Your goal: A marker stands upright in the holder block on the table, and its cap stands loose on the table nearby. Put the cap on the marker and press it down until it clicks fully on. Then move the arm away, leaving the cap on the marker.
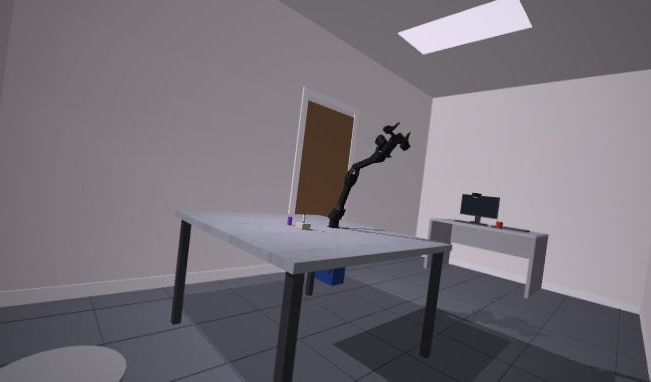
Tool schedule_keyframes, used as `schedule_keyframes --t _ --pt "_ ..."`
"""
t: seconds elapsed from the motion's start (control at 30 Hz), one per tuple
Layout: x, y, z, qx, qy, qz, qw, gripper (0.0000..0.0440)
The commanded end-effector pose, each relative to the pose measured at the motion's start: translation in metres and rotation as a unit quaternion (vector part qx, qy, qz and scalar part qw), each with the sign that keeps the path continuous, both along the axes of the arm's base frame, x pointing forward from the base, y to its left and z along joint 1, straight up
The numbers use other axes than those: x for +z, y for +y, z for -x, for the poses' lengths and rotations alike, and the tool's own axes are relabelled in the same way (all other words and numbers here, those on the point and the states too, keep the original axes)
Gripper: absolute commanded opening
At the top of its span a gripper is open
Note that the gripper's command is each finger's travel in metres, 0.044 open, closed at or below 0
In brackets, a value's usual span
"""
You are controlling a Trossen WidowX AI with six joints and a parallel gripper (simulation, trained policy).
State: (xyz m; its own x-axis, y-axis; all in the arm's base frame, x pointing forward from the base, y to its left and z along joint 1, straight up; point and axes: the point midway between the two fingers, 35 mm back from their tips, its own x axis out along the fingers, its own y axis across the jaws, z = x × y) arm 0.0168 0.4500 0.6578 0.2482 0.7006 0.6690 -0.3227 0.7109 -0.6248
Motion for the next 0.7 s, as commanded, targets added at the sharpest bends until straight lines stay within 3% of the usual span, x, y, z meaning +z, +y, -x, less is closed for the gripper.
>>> schedule_keyframes --t 0.0,0.2,0.67 --pt "0.000 -0.001 -0.002 0.000 0.001 0.003 1.000 0.0375" --pt "0.004 -0.010 -0.014 -0.004 0.004 0.021 1.000 0.0238" --pt "0.003 -0.027 -0.035 0.003 0.024 0.067 0.997 0.0275"
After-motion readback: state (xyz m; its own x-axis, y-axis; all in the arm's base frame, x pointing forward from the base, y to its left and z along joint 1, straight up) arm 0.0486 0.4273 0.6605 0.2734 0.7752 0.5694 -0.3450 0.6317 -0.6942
